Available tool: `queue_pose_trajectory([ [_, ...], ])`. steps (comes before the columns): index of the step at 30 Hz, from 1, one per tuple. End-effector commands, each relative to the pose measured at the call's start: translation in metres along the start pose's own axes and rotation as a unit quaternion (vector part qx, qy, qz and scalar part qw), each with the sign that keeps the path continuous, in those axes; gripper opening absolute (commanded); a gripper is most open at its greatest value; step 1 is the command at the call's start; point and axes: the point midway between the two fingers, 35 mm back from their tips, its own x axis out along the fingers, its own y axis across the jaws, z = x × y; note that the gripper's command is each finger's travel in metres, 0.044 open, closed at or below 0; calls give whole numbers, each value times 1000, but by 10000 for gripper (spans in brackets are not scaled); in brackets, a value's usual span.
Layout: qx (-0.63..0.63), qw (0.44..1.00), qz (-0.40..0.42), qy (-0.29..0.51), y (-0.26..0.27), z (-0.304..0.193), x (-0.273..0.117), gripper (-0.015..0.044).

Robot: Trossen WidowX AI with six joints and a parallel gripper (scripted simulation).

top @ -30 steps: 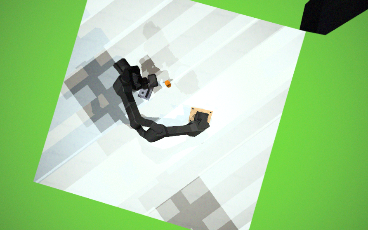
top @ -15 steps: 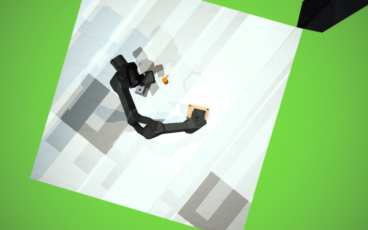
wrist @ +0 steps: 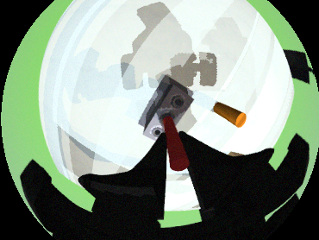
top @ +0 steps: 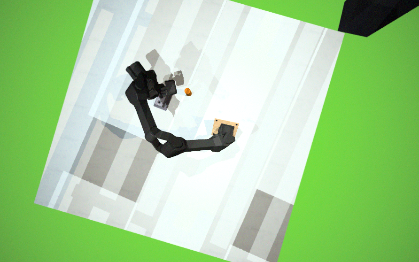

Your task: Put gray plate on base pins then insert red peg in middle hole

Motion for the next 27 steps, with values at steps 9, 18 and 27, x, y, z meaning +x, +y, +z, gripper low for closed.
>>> queue_pose_trajectory([
  [9, -2, 1000, -1, -1, -1, 0, 0, 0],
  [18, -4, 1000, -2, -2, -1, 0, 14, 0],
  [27, -6, 1000, -5, -2, -1, 0, 13, 0],
])
